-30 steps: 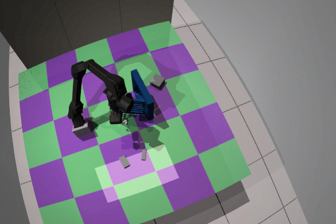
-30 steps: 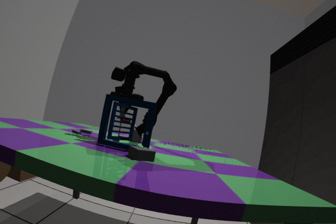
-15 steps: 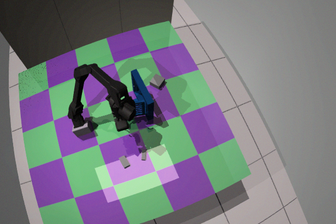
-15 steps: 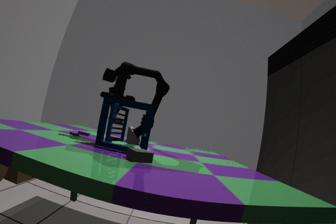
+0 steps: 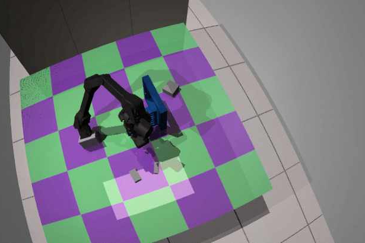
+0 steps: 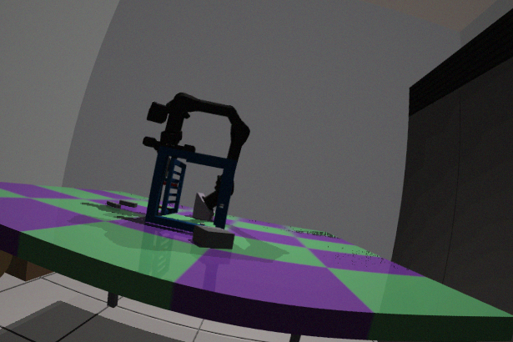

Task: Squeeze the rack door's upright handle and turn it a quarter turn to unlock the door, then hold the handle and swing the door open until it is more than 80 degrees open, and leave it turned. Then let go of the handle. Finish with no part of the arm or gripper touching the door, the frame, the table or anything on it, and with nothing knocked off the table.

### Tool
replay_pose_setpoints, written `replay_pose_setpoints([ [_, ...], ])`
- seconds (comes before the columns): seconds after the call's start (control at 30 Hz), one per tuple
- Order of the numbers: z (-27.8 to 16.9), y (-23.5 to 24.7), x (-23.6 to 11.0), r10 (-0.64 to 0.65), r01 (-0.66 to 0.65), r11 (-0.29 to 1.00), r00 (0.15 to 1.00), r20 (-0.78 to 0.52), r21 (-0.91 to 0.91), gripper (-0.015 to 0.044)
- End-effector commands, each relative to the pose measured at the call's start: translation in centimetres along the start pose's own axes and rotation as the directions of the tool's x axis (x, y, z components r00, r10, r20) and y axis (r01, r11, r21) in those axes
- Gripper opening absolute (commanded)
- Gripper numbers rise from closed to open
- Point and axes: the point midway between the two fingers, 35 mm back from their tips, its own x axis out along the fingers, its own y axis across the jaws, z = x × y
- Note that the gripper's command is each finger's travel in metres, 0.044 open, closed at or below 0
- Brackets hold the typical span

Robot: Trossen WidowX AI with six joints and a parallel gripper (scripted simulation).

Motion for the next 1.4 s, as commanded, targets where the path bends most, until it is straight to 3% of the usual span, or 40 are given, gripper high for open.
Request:
replay_pose_setpoints([
  [0.0,0.1,-0.4,0.0,0.001,-0.001,0.999,1.0,-0.004,-0.043,0.0025],
  [0.4,0.1,-0.4,0.0,0.001,-0.001,0.999,1.0,-0.004,-0.043,0.0025],
  [0.77,0.1,-0.4,0.0,0.001,-0.001,0.999,1.0,-0.004,-0.043,0.0297],
  [1.37,0.1,-0.3,-3.8,-0.071,0.072,0.997,0.997,0.036,-0.016,0.0297],
])
